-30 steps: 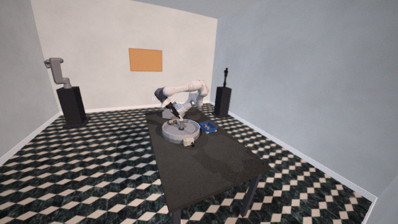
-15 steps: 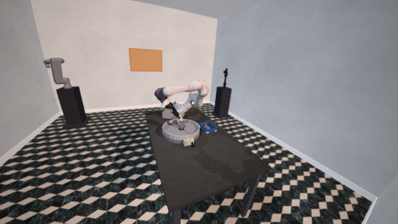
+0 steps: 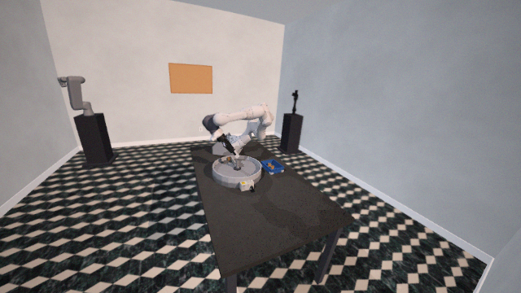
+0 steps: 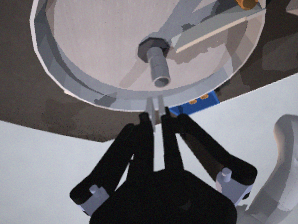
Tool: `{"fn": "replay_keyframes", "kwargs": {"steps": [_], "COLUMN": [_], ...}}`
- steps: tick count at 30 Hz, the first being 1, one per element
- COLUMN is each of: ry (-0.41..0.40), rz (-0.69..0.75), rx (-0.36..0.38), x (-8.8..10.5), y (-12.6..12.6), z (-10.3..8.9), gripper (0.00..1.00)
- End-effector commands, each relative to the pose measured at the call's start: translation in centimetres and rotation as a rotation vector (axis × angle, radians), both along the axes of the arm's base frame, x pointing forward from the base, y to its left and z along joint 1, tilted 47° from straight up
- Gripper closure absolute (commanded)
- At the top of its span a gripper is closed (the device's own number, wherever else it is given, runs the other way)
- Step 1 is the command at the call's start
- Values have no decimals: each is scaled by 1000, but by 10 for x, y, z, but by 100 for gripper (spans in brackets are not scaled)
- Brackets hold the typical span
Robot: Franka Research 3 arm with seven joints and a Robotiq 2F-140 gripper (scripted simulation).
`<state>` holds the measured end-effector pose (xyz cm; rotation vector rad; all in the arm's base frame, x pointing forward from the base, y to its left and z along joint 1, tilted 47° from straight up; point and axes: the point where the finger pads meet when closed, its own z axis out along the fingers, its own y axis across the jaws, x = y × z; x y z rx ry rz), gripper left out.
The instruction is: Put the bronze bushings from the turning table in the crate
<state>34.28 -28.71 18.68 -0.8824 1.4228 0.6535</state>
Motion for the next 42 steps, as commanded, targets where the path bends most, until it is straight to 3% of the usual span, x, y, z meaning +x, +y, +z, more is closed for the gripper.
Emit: {"fn": "replay_keyframes", "kwargs": {"steps": [1,10,42], "ry": [23,196,640], "rz": [-2,-30,-98], "rx": [15,134,455], "x": [-2,-13,-41], "y": [-1,-1,1], "z": [0,-8,-27], "gripper": [94,94,94]}}
